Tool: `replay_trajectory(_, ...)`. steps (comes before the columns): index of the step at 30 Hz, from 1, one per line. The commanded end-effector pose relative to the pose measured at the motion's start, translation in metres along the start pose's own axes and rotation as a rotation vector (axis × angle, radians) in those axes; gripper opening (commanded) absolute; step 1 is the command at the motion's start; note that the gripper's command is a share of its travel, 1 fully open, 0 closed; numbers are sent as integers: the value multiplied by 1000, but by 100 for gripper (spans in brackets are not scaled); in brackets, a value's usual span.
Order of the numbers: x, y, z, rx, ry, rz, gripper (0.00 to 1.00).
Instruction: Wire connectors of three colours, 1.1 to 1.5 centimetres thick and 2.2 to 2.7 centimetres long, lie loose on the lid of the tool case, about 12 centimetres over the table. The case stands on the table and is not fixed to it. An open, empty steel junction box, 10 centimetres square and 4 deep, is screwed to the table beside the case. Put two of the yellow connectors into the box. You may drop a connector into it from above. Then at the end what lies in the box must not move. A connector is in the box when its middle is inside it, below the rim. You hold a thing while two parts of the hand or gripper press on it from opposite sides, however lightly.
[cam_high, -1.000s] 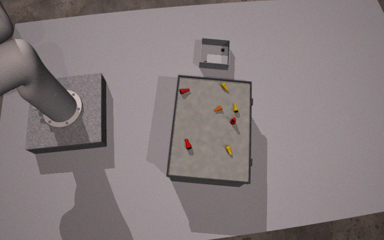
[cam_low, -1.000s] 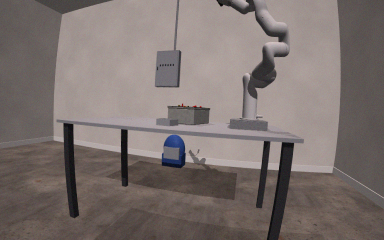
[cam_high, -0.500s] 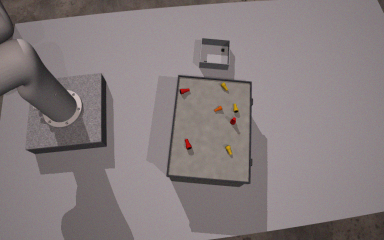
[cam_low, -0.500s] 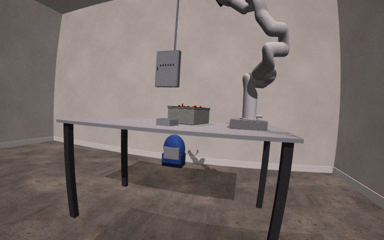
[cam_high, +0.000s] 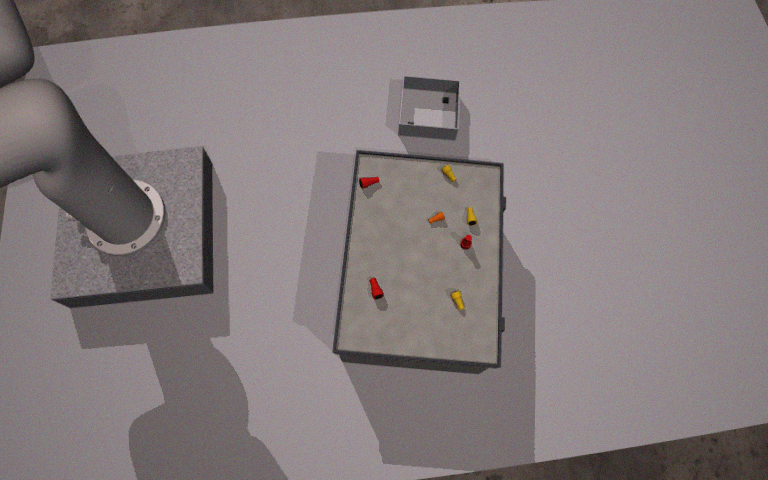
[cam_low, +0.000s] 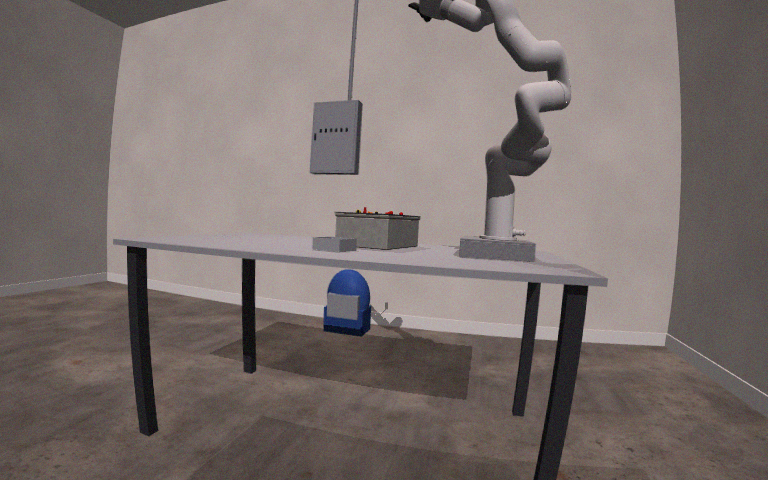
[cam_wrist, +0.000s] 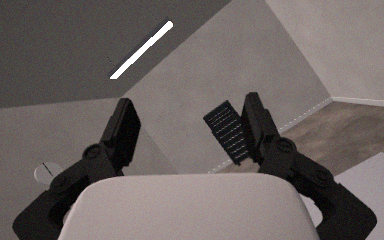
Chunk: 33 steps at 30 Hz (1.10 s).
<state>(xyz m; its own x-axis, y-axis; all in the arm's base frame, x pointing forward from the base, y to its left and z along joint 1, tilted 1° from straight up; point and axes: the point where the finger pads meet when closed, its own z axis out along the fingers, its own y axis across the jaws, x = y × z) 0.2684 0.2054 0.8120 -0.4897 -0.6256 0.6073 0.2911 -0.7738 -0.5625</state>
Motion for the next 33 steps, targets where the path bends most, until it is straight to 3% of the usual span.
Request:
replay_trajectory(1,-39,24,16,-63,-58,-5,100)
replay_trajectory(7,-102,78,37,-193,-153,-3,100)
replay_trajectory(9,-102,78,37,-193,-153,-3,100)
replay_trajectory(13,-146,128,48,-311,-217,9,100)
replay_trajectory(24,-221,258,54,-619,-322,71,100)
replay_trajectory(26,-221,258,54,-619,-322,71,100)
replay_trajectory(29,-243,311,47,-754,-346,109,100)
replay_trajectory(33,-258,358,37,-878,-358,148,100)
